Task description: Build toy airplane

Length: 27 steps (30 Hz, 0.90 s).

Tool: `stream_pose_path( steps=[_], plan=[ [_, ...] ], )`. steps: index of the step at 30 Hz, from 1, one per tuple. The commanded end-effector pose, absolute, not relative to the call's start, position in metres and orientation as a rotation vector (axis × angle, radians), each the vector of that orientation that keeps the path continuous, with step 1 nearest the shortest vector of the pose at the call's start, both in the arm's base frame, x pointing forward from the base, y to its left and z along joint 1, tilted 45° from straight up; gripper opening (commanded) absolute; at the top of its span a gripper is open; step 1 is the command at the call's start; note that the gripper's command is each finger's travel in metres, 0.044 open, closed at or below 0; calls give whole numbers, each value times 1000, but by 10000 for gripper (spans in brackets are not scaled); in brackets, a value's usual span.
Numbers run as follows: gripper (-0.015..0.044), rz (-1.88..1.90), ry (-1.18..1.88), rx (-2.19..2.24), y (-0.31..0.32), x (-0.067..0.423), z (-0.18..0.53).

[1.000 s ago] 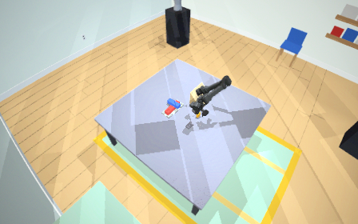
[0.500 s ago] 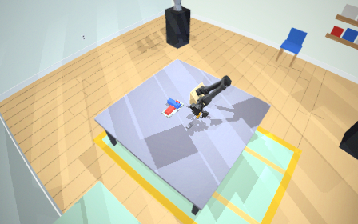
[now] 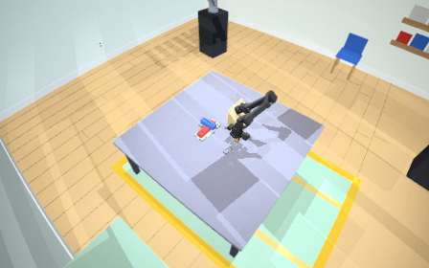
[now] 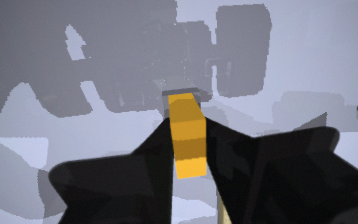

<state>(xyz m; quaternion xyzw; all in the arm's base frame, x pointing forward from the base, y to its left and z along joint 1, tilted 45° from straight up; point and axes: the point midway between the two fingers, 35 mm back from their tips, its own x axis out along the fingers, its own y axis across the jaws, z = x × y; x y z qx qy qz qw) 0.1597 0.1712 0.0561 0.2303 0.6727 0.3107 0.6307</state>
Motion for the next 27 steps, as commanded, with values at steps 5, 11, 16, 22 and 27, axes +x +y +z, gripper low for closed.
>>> stream_pose_path(
  steps=[5, 11, 16, 22, 27],
  plan=[
    [0, 705, 1543, 527, 171, 160, 55],
    [0, 723, 1544, 503, 168, 160, 59],
    [0, 722, 1543, 496, 164, 162, 63],
    [0, 708, 1544, 490, 151, 169, 73],
    [0, 700, 1545, 488, 139, 173, 82]
  ],
)
